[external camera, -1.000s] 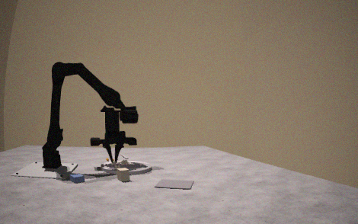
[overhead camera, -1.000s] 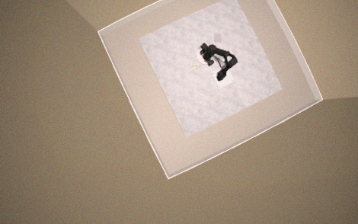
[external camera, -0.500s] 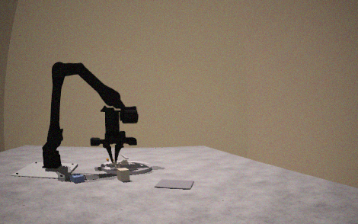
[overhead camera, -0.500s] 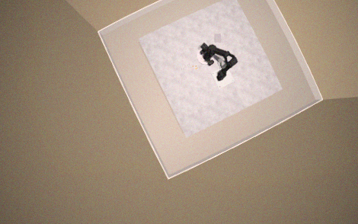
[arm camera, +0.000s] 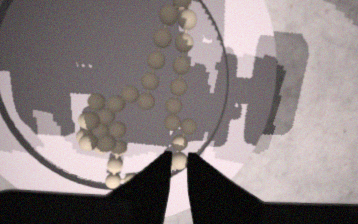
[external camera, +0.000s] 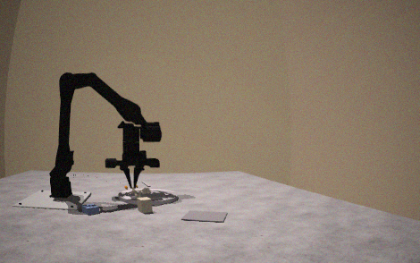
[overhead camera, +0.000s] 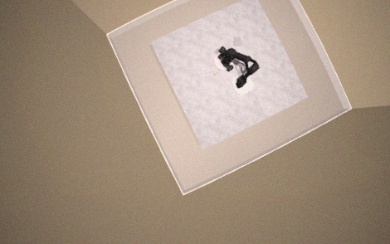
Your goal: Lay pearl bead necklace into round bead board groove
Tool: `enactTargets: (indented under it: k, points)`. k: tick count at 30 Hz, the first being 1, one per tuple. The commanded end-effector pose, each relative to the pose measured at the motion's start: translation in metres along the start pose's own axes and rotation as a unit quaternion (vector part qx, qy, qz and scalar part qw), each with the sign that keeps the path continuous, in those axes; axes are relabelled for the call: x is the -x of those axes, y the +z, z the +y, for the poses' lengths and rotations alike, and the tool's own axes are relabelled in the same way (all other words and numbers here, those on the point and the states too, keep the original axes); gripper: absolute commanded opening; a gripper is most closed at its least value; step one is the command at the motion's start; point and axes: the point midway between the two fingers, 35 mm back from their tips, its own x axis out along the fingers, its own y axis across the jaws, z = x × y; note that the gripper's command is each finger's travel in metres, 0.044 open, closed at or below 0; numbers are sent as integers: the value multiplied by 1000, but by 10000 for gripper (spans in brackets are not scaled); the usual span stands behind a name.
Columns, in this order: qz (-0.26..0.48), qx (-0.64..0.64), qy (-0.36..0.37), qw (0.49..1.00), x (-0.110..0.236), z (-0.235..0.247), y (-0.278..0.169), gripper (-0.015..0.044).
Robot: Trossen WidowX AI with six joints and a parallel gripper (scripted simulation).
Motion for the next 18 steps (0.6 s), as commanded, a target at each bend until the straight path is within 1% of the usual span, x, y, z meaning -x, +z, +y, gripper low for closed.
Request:
enactTargets:
  k: [1,7,18]
  points:
    - [1,-1,0,1000,1,-7,-2,0]
    - [1,-1,0,1000,0,-8,-2,0]
    - [1,-1,0,1000,-13,-8,-2,0]
